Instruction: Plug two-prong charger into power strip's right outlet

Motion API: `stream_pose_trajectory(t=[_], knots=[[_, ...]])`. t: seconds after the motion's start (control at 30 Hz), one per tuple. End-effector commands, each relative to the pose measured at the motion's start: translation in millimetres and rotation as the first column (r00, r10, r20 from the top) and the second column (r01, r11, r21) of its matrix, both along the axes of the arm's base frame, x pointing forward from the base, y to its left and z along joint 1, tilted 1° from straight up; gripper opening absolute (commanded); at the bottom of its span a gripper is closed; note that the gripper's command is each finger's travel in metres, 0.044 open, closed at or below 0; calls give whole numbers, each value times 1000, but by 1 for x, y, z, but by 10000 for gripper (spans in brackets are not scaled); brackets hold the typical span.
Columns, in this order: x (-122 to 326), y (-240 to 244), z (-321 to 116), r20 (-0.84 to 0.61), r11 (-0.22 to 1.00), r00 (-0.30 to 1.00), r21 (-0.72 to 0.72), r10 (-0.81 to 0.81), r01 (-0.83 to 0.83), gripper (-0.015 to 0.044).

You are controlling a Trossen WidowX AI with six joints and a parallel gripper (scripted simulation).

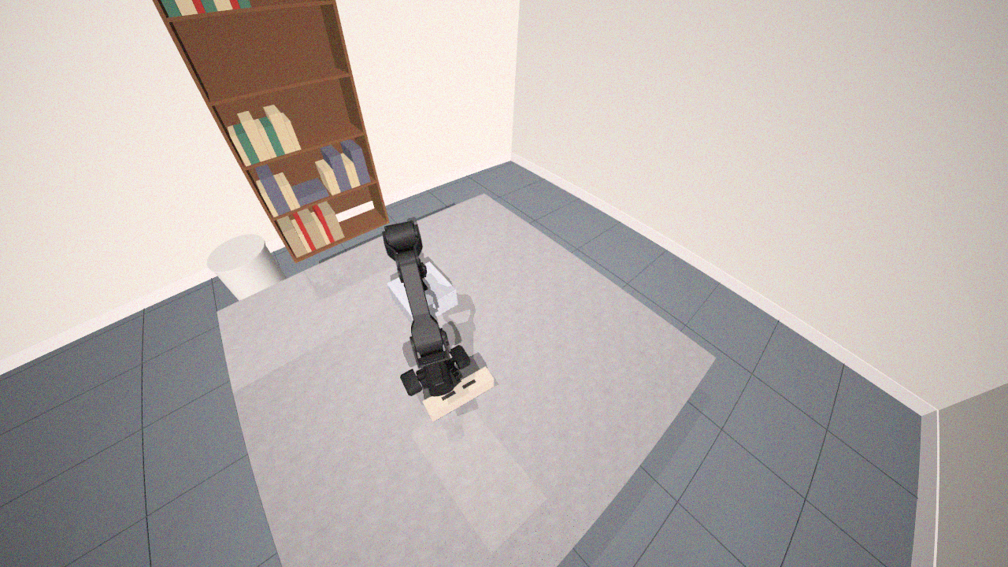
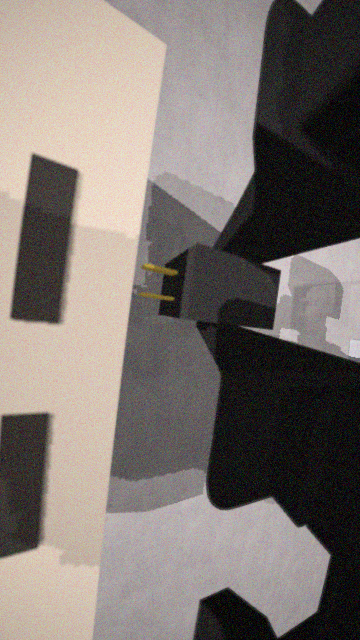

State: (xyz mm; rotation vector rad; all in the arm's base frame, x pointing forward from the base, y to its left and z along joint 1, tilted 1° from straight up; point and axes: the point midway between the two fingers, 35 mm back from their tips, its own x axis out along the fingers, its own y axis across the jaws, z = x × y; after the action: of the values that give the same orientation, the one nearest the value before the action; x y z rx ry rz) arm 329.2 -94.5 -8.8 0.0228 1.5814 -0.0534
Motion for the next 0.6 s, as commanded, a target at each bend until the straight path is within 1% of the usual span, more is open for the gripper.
stream_pose_trajectory(t=[0.0, 0.57], knots=[[2, 0, 1, 3, 1000, 1000, 3, -6, 6, 0], [5, 0, 1, 4, 1000, 1000, 3, -6, 6, 0]])
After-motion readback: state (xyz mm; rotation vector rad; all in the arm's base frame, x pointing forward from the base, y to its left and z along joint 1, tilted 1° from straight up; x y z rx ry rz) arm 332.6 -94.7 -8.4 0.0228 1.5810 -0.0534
